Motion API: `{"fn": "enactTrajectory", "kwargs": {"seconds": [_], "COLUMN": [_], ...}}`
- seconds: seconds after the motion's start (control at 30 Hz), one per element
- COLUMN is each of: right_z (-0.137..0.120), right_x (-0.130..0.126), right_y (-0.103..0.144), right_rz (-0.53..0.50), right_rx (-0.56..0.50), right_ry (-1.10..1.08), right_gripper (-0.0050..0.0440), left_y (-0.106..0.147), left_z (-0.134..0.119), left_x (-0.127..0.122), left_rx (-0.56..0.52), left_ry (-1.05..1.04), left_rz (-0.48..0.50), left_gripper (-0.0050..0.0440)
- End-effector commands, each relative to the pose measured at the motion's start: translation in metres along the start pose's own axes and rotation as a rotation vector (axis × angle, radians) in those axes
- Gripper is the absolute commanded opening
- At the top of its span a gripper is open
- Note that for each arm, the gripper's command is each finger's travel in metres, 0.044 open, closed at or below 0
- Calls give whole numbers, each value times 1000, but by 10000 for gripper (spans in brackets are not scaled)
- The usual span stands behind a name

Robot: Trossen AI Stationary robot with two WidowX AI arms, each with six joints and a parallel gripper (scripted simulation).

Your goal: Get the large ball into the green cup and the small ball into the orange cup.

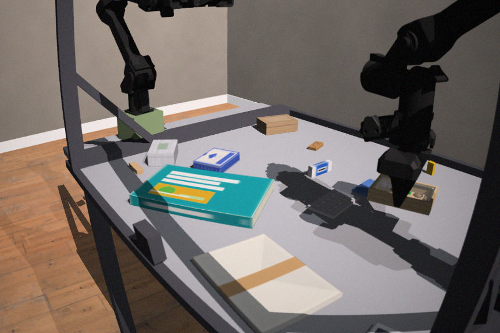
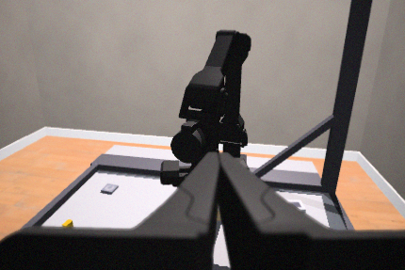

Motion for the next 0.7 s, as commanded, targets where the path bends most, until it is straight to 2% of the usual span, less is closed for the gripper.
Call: {"fn": "enactTrajectory", "kwargs": {"seconds": [0.0, 0.67], "right_z": [-2, 2], "right_x": [1, 0], "right_y": [5, 7], "right_rz": [-10, -12], "right_rx": [-26, -32], "right_ry": [-3, 2], "right_gripper": [-50, -50], "left_y": [1, 1], "left_z": [5, 5], "left_x": [1, 1], "left_rx": [-15, -15], "left_ry": [0, 0], "left_rz": [3, 3], "left_gripper": [-50, -50]}}
Point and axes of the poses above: on each arm, the point midway between the two fingers, 35 mm back from their tips, its own y axis back along the fingers, its own x axis across the jaws, z = x × y, the point moved 4 cm from there along y, back along the fingers, and after that the axes turned 13 degrees about -y, right-handed, at the moved point
